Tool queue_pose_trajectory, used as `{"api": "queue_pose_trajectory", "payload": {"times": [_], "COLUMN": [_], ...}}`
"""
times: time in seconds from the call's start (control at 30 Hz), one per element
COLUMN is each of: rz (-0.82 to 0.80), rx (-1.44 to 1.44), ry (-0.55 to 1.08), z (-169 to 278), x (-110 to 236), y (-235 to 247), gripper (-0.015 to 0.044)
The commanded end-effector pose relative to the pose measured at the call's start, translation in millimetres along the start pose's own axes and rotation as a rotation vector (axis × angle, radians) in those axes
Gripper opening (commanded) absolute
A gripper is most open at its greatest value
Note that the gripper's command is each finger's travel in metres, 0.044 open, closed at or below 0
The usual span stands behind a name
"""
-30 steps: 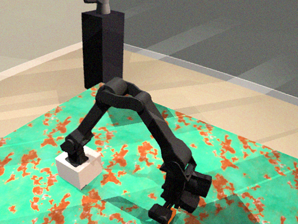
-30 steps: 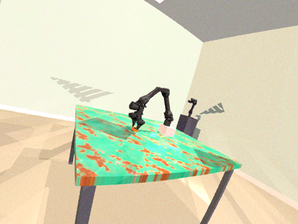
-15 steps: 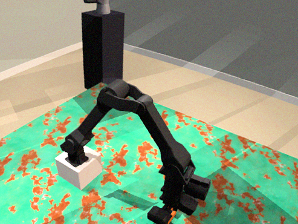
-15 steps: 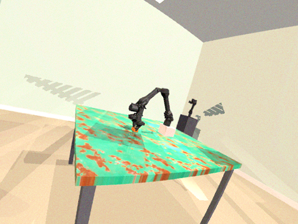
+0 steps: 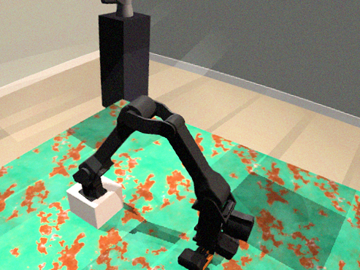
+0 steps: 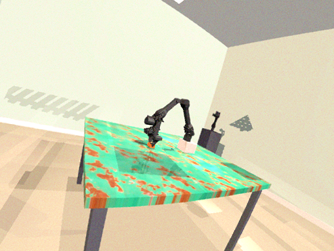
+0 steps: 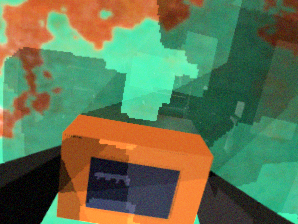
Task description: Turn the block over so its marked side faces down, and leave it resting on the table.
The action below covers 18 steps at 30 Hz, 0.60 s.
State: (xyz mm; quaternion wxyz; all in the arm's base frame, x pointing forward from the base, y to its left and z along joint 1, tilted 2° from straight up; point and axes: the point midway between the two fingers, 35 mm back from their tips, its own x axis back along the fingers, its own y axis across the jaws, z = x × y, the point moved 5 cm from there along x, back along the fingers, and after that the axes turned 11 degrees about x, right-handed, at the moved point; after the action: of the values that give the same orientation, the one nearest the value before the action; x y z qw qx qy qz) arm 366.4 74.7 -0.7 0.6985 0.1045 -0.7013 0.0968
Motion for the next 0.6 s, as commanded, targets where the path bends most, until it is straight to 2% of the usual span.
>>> {"api": "queue_pose_trajectory", "payload": {"times": [0.0, 0.07, 0.23, 0.27, 0.57], "rz": [0.002, 0.002, 0.002, 0.002, 0.011], "rx": [0.003, 0.003, 0.003, 0.003, 0.004], "ry": [0.005, 0.005, 0.005, 0.005, -0.034], "z": [2, 2, 1, 1, 2], "x": [-1, -1, 24, 27, 26], "y": [0, 0, 0, 0, 0], "gripper": [0.0156, 0.0143, 0.0011, 0.0000, 0.0000]}}
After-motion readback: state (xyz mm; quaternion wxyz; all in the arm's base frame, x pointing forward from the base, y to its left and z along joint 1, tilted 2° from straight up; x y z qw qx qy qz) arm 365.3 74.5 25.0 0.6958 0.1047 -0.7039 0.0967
